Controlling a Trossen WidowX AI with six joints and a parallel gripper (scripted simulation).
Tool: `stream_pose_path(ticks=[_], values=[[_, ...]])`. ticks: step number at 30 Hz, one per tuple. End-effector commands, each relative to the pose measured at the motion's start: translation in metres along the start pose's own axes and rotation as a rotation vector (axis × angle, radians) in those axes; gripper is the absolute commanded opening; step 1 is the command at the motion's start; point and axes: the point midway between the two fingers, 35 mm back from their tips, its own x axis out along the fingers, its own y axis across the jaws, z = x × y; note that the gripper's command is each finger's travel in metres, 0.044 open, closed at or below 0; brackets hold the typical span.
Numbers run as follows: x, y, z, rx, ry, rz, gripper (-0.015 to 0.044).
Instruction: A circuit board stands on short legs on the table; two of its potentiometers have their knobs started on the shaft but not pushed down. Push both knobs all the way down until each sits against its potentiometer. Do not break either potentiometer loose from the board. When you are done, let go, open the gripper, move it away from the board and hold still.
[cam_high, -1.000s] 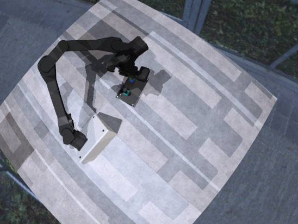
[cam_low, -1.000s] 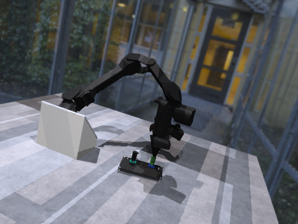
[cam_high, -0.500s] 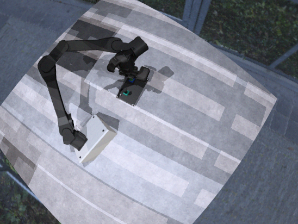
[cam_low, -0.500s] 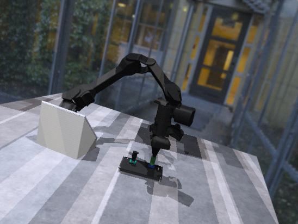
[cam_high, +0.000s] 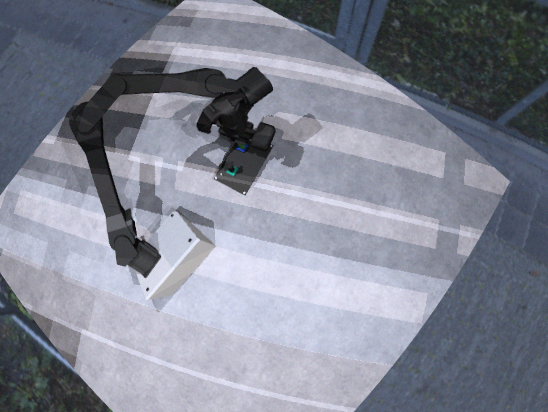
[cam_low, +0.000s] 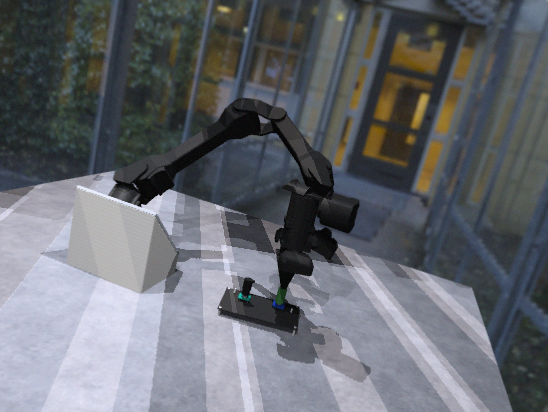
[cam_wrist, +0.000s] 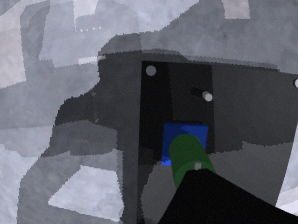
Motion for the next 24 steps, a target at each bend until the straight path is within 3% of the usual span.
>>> stream_pose_path(ticks=[1,24], values=[[0.013,0.002,0.001,-0.016,0.013,0.01,0.0],[-0.02,0.001,0.002,-0.016,0.014,0.008,0.0]])
